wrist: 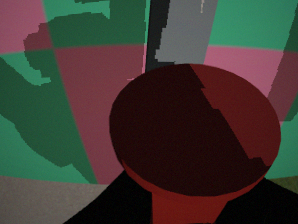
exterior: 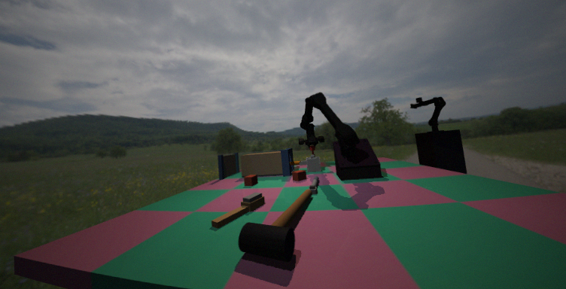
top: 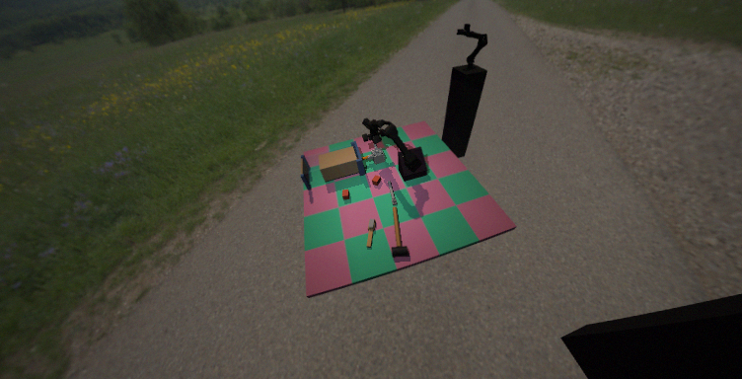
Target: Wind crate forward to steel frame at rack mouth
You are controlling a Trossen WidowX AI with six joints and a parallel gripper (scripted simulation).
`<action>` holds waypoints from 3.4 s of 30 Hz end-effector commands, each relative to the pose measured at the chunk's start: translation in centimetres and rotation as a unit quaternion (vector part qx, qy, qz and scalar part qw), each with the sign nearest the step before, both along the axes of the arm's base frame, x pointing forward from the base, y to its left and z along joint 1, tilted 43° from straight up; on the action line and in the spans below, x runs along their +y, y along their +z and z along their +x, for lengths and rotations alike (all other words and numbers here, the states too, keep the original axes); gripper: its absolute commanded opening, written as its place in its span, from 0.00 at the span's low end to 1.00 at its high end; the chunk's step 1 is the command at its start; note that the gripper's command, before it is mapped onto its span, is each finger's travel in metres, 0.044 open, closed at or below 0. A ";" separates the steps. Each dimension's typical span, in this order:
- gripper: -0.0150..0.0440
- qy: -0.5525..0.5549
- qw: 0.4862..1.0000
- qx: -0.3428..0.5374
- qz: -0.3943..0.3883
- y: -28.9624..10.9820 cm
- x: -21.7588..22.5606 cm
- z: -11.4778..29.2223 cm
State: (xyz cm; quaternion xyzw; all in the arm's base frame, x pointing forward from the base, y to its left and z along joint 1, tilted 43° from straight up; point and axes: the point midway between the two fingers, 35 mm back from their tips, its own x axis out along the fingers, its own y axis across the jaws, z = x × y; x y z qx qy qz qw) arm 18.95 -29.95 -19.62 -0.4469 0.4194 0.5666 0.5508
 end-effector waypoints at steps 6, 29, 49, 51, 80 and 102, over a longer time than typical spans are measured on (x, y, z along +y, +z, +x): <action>0.25 0.008 1.000 -0.025 0.010 0.4 1.0 3.1; 0.25 0.008 1.000 -0.025 0.011 1.1 1.9 5.5; 0.25 0.008 1.000 -0.026 0.012 2.0 3.0 7.3; 0.25 0.008 1.000 -0.026 0.012 2.1 3.1 7.4; 0.25 0.008 1.000 -0.027 0.014 3.9 5.2 9.3; 0.25 0.008 1.000 -0.027 0.015 5.4 7.0 10.1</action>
